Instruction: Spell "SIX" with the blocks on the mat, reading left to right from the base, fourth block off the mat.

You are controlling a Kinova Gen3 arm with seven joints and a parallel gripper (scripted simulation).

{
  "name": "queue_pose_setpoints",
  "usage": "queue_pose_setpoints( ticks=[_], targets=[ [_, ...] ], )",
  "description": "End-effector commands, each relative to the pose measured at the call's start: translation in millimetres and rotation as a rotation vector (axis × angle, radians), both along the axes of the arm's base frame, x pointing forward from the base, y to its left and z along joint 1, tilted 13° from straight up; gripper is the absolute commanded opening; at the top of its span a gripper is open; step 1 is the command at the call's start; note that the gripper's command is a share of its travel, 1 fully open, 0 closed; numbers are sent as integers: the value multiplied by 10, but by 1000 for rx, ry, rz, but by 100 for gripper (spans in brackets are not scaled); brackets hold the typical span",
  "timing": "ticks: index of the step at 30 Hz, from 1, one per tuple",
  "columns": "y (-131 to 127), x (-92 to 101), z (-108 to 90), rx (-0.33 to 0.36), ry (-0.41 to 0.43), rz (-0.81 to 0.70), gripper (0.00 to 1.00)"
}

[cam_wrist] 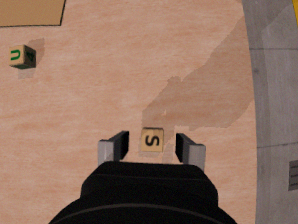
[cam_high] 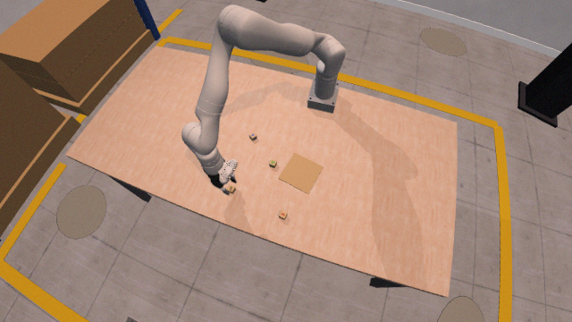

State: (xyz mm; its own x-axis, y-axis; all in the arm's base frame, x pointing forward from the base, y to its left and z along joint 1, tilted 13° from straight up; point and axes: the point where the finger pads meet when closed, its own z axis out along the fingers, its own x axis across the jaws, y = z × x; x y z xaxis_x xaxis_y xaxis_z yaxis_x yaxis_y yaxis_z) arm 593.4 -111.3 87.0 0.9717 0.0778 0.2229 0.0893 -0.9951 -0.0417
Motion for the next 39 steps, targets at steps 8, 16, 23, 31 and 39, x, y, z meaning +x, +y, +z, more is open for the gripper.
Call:
queue_pose_setpoints(
  ticks=[8, 16, 23, 31, 39],
  targets=[
    [-3, 6, 13, -1, -2, 0, 100],
    [-3, 6, 10, -1, -2, 0, 100],
    [1, 20, -51, -1, -2, 0, 100],
    [7, 45, -161, -1, -2, 0, 100],
    [15, 73, -283, -1, -2, 0, 100]
  ],
)
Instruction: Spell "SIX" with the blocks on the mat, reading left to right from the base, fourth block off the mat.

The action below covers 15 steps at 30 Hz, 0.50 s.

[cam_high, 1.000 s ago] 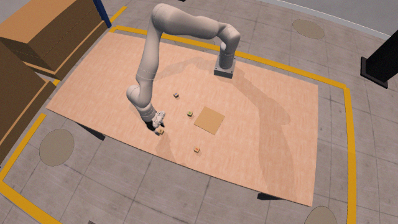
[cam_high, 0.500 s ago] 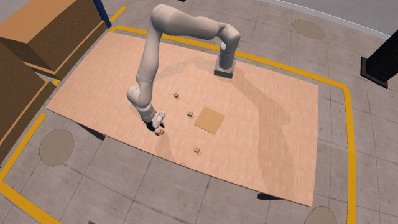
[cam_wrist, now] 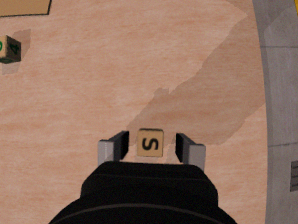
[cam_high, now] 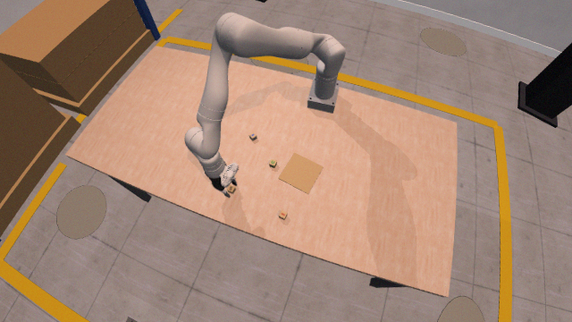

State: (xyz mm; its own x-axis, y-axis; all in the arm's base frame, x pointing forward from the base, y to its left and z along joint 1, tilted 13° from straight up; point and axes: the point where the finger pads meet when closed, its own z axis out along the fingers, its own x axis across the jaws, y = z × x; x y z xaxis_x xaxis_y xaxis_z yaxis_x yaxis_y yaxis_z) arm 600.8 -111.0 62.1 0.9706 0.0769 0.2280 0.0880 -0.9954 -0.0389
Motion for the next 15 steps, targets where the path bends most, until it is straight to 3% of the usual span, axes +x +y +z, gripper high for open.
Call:
queue_pose_setpoints(
  ticks=[1, 15],
  targets=[
    [12, 0, -41, 2, 3, 1, 100],
    [13, 3, -53, 2, 3, 1, 100]
  ],
)
